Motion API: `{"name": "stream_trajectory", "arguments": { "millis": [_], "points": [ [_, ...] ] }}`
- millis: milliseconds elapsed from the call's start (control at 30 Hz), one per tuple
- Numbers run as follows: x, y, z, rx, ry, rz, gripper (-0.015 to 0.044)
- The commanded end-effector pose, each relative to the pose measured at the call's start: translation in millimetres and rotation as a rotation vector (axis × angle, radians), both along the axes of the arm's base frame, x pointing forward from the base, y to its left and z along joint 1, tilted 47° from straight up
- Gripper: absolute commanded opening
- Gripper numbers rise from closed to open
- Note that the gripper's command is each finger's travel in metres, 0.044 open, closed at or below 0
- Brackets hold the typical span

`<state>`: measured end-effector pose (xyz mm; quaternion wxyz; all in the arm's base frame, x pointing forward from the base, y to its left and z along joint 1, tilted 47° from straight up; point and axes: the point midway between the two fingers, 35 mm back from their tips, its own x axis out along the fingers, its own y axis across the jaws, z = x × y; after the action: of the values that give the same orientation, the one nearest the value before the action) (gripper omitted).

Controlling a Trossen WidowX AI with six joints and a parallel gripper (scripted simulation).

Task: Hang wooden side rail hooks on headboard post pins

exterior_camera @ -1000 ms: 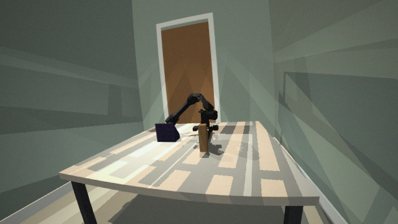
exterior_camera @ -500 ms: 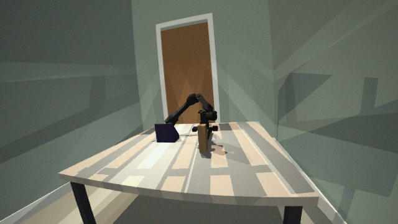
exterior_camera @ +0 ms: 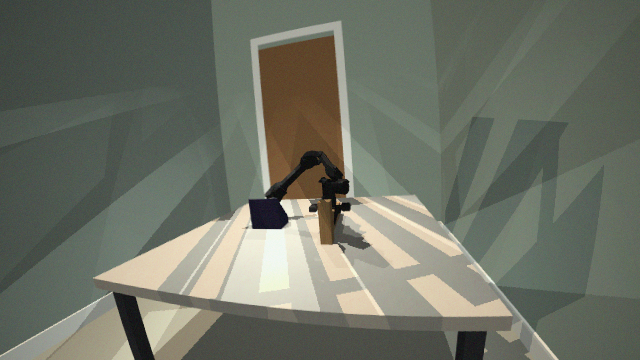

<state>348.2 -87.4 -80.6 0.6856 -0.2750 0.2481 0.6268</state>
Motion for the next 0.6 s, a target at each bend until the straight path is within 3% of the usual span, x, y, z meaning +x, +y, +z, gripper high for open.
{"name": "stream_trajectory", "arguments": {
  "millis": [0,567],
  "points": [
    [-0.1,-0.7,-1.0,-0.005,0.0,0.0,0.0],
    [0.1,1.3,-3.0,-0.005,0.0,0.0,0.0]
  ]
}}
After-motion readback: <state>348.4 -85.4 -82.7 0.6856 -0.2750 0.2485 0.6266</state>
